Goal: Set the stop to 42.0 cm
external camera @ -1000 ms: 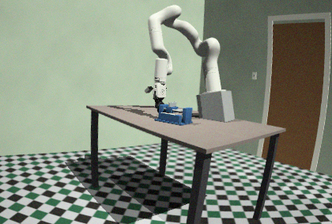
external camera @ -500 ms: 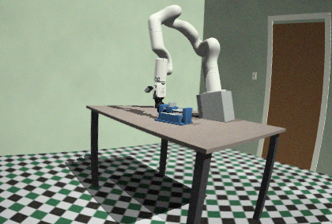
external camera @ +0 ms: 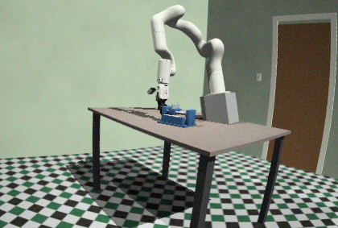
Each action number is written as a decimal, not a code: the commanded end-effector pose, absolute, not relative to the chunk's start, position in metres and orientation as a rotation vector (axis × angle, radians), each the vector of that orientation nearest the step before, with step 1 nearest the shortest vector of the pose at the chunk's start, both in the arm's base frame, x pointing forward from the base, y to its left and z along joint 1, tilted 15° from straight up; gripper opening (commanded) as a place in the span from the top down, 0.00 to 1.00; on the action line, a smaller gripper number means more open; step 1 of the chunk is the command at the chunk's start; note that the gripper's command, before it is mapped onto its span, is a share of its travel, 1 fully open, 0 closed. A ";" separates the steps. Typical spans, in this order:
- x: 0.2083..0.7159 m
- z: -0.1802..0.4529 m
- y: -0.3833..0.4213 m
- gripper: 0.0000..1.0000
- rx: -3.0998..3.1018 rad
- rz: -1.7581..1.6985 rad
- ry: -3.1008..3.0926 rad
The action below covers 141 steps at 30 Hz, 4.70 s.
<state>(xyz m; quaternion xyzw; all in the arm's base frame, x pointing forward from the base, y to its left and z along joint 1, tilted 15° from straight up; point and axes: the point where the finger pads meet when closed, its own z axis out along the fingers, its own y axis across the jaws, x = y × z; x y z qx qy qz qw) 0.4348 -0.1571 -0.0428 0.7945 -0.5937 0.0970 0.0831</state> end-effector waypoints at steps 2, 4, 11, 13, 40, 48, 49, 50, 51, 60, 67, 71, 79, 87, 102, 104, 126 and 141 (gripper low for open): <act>0.435 -0.042 -0.157 0.94 2.372 0.291 -1.773; 0.435 -0.042 -0.157 0.94 2.372 0.291 -1.773; 0.435 -0.042 -0.157 0.94 2.372 0.291 -1.773; 0.435 -0.042 -0.157 0.94 2.372 0.291 -1.773; 0.435 -0.042 -0.157 0.94 2.372 0.291 -1.772; 0.436 -0.041 -0.157 0.94 2.372 0.291 -1.772; 0.436 -0.041 -0.157 0.94 2.372 0.291 -1.772; 0.436 -0.041 -0.156 0.94 2.372 0.291 -1.772; 0.436 -0.041 -0.156 0.94 2.372 0.291 -1.772; 0.437 -0.039 -0.156 0.94 2.372 0.291 -1.772; 0.438 -0.038 -0.155 0.94 2.372 0.291 -1.772; 0.439 -0.037 -0.155 0.94 2.372 0.291 -1.772; 0.440 -0.035 -0.154 0.94 2.372 0.291 -1.772; 0.443 -0.033 -0.152 0.94 2.372 0.291 -1.772; 0.450 -0.030 -0.149 0.94 2.372 0.291 -1.772; 0.452 -0.029 -0.149 0.94 2.372 0.291 -1.773; 0.472 -0.034 -0.144 0.94 2.372 0.291 -1.772; 0.485 -0.060 -0.147 0.94 2.372 0.291 -1.772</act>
